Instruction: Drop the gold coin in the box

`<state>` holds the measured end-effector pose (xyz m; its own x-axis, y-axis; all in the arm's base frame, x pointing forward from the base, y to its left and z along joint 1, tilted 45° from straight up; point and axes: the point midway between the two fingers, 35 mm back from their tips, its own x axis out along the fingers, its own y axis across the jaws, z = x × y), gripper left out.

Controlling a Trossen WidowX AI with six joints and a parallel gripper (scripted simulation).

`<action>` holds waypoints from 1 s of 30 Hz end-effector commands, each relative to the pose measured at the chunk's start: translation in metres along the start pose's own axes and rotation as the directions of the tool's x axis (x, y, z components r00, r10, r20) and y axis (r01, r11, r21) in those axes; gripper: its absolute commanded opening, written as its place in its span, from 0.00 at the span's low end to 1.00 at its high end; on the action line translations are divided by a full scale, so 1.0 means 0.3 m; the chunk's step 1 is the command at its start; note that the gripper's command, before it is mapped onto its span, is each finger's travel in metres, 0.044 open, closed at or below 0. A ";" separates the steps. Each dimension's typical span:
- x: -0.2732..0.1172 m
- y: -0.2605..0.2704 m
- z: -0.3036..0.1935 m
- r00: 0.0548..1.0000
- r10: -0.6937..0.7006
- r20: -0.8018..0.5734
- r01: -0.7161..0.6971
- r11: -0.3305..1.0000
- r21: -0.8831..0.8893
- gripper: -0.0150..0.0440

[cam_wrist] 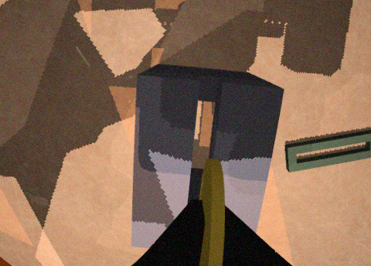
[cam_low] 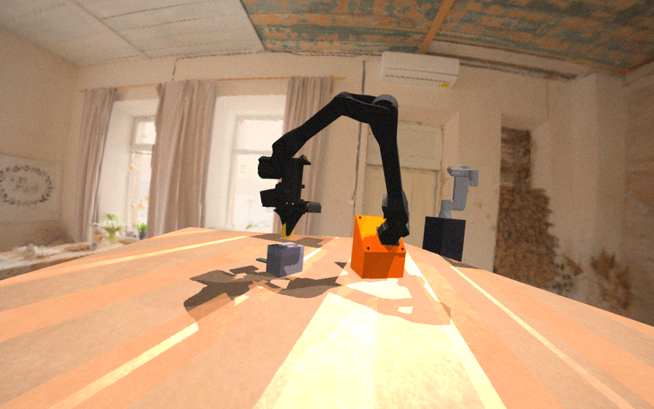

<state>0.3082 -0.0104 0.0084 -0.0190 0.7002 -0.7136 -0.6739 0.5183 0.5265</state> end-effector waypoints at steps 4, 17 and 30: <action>0.016 0.007 0.005 1.000 0.003 0.001 -0.003 1.000 0.004 0.25; 0.038 0.004 0.002 1.000 0.003 0.001 -0.003 1.000 0.006 0.25; 0.046 0.002 0.002 1.000 -0.001 0.001 0.001 1.000 0.000 0.39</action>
<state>0.3077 0.0002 -0.0010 -0.0187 0.7006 -0.7133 -0.6732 0.5186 0.5271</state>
